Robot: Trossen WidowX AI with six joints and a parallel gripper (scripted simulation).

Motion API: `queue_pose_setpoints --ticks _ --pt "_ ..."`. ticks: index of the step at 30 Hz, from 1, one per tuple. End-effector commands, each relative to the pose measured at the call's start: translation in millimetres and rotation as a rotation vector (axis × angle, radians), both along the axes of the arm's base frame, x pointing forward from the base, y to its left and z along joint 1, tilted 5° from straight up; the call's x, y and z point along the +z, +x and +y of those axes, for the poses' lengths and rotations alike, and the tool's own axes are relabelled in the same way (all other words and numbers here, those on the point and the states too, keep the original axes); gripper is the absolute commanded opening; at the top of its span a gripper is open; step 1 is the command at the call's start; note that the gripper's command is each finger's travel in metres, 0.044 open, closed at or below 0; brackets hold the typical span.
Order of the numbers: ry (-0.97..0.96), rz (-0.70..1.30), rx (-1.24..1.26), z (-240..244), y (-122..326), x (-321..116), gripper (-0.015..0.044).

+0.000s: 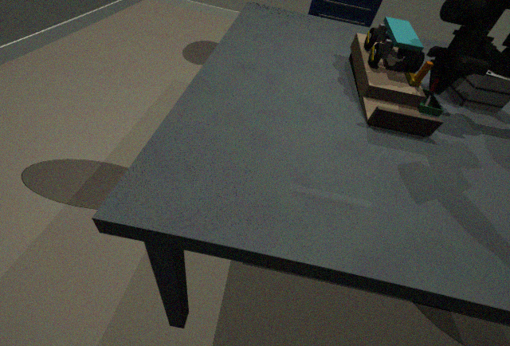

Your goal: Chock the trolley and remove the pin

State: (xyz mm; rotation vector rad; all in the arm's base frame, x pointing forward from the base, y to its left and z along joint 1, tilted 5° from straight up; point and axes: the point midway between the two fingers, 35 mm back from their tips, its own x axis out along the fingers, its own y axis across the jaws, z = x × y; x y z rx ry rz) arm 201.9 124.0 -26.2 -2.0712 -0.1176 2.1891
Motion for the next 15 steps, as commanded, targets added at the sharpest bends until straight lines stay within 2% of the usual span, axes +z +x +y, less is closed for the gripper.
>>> queue_pose_setpoints --ticks 1,15 --pt "0.002 0.002 0.002 -2.8 -0.6 -1.3 0.019" --pt "0.001 0.002 0.002 -9.8 -0.4 -4.1 0.019"
